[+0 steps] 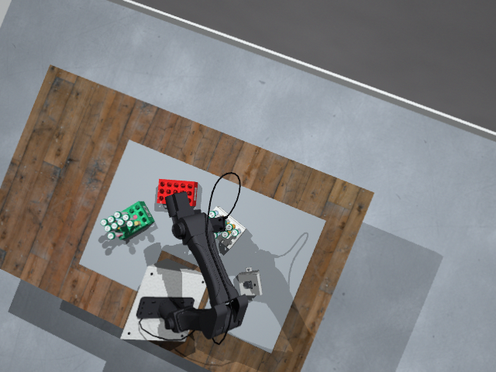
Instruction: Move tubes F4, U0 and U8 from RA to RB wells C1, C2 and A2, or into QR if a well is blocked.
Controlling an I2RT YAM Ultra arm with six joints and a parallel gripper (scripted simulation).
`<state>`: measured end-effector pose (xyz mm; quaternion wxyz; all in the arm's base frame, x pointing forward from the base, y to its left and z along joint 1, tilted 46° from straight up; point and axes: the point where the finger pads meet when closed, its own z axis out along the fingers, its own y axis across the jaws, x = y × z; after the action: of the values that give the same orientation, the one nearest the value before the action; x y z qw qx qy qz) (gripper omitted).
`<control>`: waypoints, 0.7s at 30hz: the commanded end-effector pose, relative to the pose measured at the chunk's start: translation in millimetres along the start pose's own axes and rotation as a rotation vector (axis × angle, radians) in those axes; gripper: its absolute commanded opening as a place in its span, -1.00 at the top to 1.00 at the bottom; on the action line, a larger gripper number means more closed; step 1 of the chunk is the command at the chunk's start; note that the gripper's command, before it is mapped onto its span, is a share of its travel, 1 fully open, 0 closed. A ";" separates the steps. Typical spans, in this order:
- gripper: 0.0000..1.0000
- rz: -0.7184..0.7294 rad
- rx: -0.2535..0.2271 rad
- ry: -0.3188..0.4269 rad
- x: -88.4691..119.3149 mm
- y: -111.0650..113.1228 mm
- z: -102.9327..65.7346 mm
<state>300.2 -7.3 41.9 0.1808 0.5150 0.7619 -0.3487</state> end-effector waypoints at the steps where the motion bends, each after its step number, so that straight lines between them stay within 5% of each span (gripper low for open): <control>1: 1.00 -0.016 -0.004 -0.017 4.0 2.2 6.6; 21: 1.00 -0.017 -0.020 -0.020 4.9 3.6 9.8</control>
<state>299.8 -13.9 35.1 0.1801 0.5151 0.7613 -0.3503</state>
